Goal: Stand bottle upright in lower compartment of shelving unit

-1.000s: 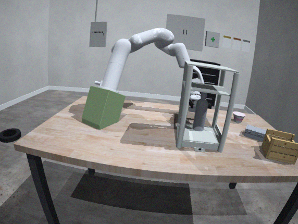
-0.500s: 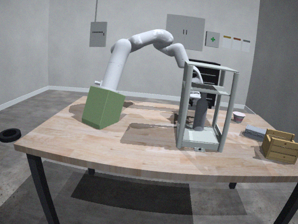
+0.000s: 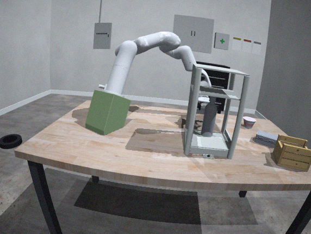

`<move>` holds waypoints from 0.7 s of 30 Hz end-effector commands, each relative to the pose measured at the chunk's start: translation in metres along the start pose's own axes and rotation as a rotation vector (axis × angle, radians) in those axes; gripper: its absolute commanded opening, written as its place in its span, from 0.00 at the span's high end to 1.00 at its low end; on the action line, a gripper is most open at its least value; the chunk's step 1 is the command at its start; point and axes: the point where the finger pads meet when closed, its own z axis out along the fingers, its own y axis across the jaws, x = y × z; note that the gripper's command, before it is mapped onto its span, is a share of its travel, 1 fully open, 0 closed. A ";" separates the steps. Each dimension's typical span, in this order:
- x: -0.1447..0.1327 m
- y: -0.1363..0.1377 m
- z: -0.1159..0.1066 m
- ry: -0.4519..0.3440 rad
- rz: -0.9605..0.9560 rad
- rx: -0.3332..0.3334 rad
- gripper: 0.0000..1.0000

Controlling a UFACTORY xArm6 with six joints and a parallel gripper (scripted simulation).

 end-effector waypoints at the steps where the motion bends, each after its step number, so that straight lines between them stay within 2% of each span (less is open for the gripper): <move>1: -0.001 0.001 -0.003 0.001 0.003 0.000 0.14; 21: -0.001 0.001 -0.008 0.001 0.003 0.000 0.14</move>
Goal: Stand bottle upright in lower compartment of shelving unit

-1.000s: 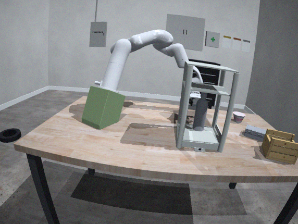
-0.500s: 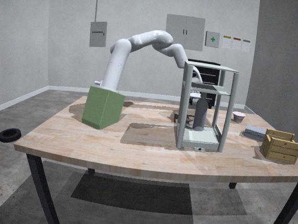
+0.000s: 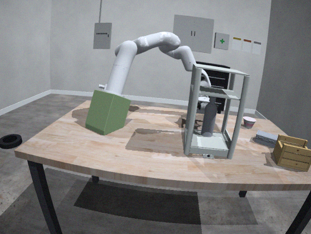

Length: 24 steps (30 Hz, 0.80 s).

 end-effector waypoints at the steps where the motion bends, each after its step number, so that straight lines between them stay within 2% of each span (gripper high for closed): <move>1: -0.001 0.001 -0.001 0.002 0.003 0.000 0.14; 14: -0.008 0.001 -0.001 0.002 0.003 0.000 0.14; 24: -0.029 0.001 -0.001 0.002 0.003 0.000 0.14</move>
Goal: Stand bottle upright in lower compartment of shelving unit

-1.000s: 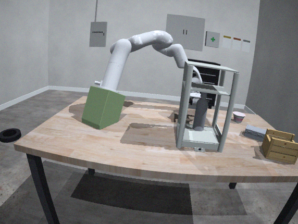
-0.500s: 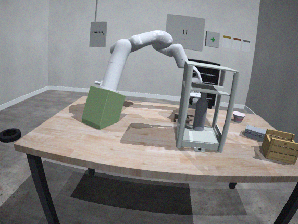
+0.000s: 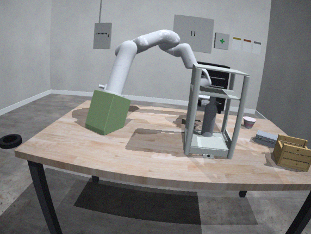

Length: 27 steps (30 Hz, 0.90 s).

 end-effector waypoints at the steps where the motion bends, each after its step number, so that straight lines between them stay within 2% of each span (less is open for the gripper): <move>1: -0.013 0.001 -0.001 0.002 0.003 -0.001 0.14; 21: -0.065 0.001 -0.001 0.002 0.003 -0.001 0.14; 27: -0.073 0.001 -0.001 0.002 0.003 -0.001 0.14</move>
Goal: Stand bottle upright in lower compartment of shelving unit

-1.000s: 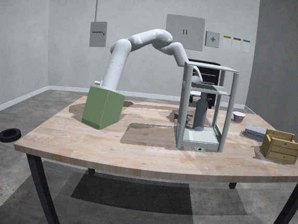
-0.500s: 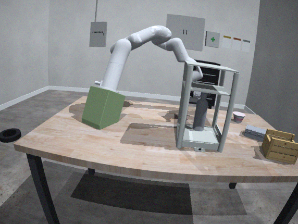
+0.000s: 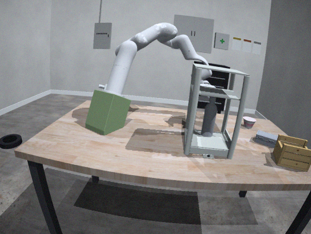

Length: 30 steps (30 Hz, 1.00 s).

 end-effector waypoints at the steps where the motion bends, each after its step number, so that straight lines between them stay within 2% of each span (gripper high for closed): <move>1: -0.009 0.001 -0.001 0.002 0.003 -0.001 0.14; 16: -0.017 0.001 -0.001 0.002 0.003 -0.001 0.14; 17: -0.017 0.001 -0.001 0.002 0.003 -0.001 0.00; 30: -0.017 0.001 -0.001 0.002 0.003 -0.001 0.00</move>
